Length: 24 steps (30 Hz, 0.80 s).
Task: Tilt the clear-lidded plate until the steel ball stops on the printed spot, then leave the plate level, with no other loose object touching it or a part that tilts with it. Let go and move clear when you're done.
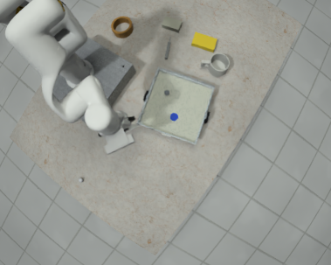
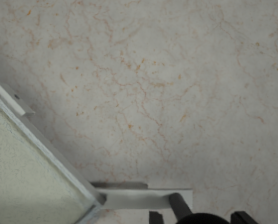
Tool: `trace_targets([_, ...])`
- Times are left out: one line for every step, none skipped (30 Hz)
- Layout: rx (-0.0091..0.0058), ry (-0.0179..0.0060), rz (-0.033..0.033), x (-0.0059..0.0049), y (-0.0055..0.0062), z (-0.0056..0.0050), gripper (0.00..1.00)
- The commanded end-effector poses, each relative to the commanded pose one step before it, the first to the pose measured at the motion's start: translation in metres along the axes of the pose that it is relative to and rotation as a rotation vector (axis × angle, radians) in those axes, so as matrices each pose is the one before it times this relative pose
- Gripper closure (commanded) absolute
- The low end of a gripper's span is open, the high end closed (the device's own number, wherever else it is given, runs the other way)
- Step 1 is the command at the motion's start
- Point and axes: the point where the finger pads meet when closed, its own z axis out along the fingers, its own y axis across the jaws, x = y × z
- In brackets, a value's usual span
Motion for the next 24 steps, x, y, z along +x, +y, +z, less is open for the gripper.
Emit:
trace_targets([0.00107, 0.00223, -0.00142, 0.00018, -0.00059, -0.00075, 1.0])
trace_targets([0.00001, 0.0, -0.00017, -0.00018, 0.0, -0.00001, 1.0])
trace_targets([0.00001, 0.0, -0.00016, -0.00018, 0.0, 0.0, 1.0])
trace_targets([0.00001, 0.0, -0.00015, -0.00017, 0.0, 0.0, 1.0])
trace_targets([0.0, 0.0, -0.00013, -0.00017, 0.0, 0.00001, 1.0])
trace_targets([0.0, 0.0, -0.00012, -0.00016, 0.00001, 0.00001, 1.0])
trace_targets([0.0, 0.0, -0.00011, -0.00016, 0.00001, 0.00002, 1.0])
trace_targets([0.0, 0.0, -0.0001, -0.00016, 0.00001, 0.00003, 1.0])
trace_targets([0.0, 0.0, -0.00009, -0.00015, 0.00001, 0.00003, 1.0])
trace_targets([0.0, 0.0, -0.00008, -0.00015, 0.00001, 0.00003, 1.0])
trace_targets([0.0, 0.0, -0.00007, -0.00015, 0.00002, 0.00004, 1.0])
trace_targets([0.0, 0.0, -0.00006, -0.00014, 0.00002, 0.00004, 1.0])
trace_targets([0.0, 0.0, 0.0, 0.0, 0.0, 0.0, 1.0])
trace_targets([0.0, 0.0, 0.0, 0.0, 0.0, 0.0, 1.0])
trace_targets([0.0, 0.0, -0.00002, -0.00007, 0.00001, 0.00003, 1.0])
trace_targets([0.0, 0.0, -0.00001, -0.00004, 0.00001, 0.00002, 1.0])
trace_targets([0.0, 0.0, 0.0, -0.00002, 0.0, 0.00001, 1.0])
trace_targets([0.0, 0.0, 0.0, 0.0, 0.0, 0.0, 1.0])
trace_targets([0.0, 0.0, 0.0, 0.0, 0.0, 0.0, 1.0])
trace_targets([0.0, 0.0, 0.0, 0.0, 0.0, 0.0, 1.0])
trace_targets([0.0, 0.0, 0.00004, 0.00004, 0.0, 0.0, 1.0])
trace_targets([0.0, 0.0, 0.00002, 0.00003, 0.0, -0.00001, 1.0])
trace_targets([0.0, 0.0, 0.00002, 0.00004, 0.0, -0.00001, 1.0])
trace_targets([0.0, 0.0, 0.00002, 0.00004, 0.0, -0.00001, 1.0])
